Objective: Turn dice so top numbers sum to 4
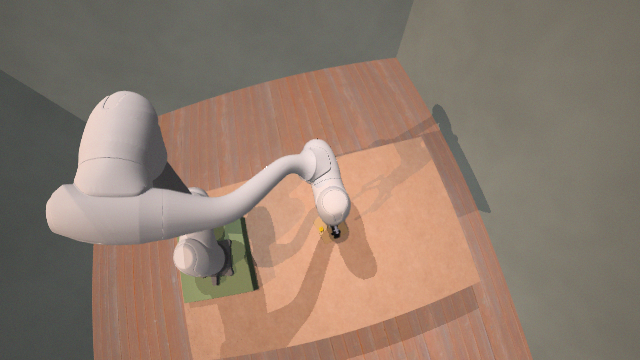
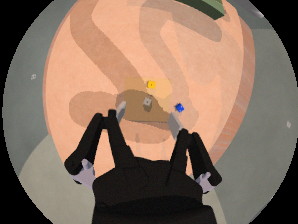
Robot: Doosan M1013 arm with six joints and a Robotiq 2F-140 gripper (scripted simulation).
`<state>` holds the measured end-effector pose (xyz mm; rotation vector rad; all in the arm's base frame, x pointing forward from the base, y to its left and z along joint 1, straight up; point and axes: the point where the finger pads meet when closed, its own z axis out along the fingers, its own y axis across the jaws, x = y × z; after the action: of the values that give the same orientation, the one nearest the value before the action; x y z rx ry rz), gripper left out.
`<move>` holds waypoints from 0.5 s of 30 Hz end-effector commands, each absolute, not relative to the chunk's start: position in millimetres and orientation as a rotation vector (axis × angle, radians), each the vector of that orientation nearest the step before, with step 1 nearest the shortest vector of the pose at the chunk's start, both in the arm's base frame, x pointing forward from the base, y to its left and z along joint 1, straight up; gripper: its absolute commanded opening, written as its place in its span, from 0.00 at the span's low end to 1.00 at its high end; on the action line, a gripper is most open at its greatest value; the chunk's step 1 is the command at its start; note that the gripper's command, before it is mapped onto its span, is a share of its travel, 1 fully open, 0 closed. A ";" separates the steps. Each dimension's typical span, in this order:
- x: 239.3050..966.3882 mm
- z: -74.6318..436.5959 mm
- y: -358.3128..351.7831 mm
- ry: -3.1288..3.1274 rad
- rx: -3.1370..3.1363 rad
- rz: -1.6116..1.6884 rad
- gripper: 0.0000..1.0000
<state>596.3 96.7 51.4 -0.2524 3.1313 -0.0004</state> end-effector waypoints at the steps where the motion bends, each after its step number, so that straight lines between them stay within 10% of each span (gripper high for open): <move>1: 596.3 51.5 96.7 3.131 -0.252 0.000 1.00; 15: 595.8 50.7 101.8 3.135 -0.198 0.000 1.00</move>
<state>596.2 97.6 51.3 -0.2443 3.1319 -0.0003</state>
